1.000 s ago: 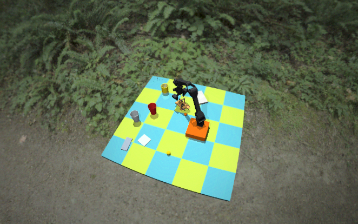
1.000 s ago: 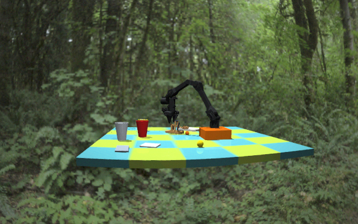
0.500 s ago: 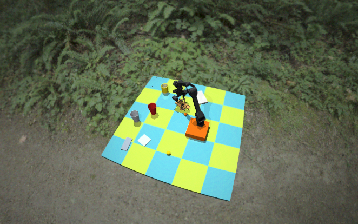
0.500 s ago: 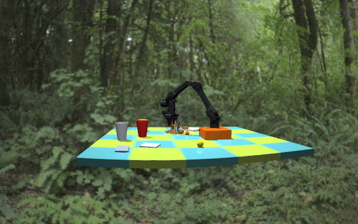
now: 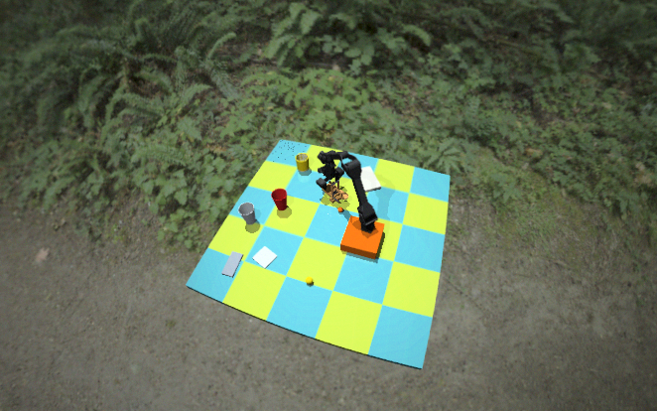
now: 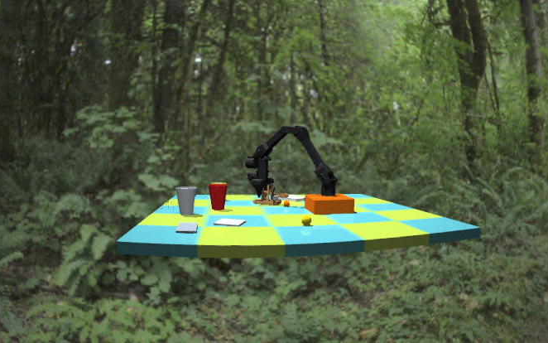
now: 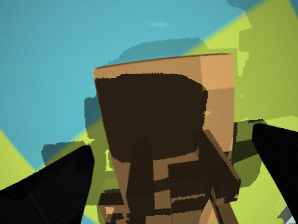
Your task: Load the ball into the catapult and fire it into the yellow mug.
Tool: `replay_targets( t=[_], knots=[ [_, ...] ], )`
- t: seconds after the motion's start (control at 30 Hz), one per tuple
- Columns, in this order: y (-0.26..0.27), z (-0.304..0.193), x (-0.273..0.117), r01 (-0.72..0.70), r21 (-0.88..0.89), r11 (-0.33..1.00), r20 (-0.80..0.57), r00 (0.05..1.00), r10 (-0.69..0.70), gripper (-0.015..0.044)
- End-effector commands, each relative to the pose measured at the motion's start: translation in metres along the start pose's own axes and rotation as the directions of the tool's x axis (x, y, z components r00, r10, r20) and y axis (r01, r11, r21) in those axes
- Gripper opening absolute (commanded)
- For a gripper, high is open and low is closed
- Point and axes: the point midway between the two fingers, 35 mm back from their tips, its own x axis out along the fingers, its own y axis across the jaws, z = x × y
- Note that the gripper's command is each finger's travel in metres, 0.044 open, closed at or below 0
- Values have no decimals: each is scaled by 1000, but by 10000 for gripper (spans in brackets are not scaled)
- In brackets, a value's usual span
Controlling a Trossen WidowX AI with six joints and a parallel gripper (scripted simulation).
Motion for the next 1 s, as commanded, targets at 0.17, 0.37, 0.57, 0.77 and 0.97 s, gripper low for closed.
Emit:
replay_targets(
  t=[0.17, 0.37, 0.57, 0.77, 0.97],
  knots=[
    [0, 0, 2, 0, 0, 1000, -2, 1000, 0, 335],
    [0, 0, 2, 0, 0, 1000, -2, 1000, 0, 178],
    [0, 0, 2, 0, 0, 1000, -2, 1000, 0, 98],
    [0, 0, -45, 0, 0, 1000, -2, 1000, 0, 0],
    [0, 1, -46, 0, -1, 1000, -2, 1000, 0, 0]
  ],
)
